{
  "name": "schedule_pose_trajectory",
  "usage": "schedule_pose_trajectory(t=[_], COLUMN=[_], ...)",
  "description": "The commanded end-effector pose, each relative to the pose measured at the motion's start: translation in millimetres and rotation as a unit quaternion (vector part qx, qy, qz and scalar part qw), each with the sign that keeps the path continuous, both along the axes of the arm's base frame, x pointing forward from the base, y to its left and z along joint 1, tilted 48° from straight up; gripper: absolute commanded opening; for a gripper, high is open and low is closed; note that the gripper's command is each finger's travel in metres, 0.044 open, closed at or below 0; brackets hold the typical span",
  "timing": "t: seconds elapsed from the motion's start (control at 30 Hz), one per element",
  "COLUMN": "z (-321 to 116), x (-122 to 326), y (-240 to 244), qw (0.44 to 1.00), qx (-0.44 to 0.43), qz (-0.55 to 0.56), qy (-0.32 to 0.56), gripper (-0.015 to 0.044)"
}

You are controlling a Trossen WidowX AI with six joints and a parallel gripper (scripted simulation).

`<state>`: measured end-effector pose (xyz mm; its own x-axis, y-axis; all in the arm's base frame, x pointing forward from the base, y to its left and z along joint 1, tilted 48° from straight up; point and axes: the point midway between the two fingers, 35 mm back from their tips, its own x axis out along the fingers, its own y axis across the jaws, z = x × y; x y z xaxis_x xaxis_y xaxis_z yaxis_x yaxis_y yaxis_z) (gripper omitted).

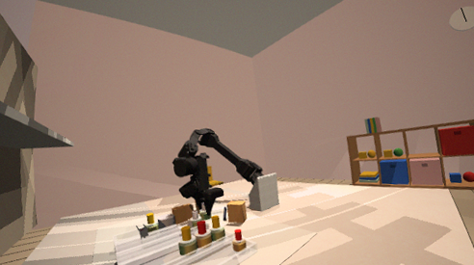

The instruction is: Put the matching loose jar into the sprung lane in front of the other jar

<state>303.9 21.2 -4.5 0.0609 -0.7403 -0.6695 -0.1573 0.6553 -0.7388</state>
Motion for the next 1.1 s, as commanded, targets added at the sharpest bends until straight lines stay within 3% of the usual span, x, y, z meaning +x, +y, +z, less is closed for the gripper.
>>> schedule_pose_trajectory(t=[0.0,1.07], z=[2,2], x=[8,23], y=[2,5], qw=[1.0,1.0], qx=[0.001,0.001], qz=[0.003,0.002], qy=[-0.01,-0.011], gripper=[0.0,0.0])
